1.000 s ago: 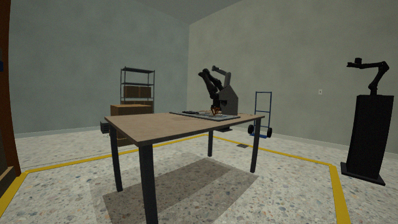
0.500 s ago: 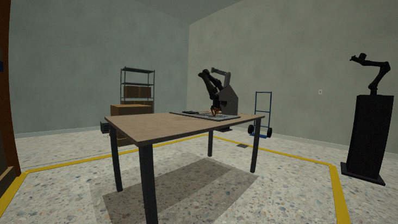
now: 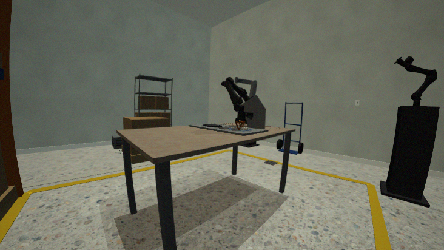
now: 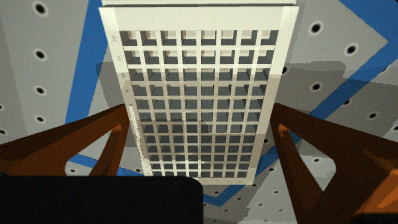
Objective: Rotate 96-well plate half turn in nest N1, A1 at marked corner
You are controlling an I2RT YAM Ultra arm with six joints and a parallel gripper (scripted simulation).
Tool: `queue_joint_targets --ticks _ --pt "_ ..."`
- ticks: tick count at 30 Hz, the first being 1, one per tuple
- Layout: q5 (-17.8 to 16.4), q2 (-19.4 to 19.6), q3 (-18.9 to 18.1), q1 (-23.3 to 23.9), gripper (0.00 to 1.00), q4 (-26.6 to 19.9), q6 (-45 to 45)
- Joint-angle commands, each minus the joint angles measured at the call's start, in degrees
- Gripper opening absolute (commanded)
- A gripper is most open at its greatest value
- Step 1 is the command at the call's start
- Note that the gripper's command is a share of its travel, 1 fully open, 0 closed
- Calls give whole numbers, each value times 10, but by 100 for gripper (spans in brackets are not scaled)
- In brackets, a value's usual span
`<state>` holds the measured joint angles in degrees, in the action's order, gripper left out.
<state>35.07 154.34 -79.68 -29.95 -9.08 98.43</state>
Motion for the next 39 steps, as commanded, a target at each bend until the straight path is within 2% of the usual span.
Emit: queue_joint_targets --ticks 1,22,23,39 --pt "-5 -4 -2 -4 100 1 2" --pt "-5 -4 -2 -4 100 1 2" --pt "-5 -4 -2 -4 0 1 2" --pt "-5 -4 -1 -4 0 1 2"
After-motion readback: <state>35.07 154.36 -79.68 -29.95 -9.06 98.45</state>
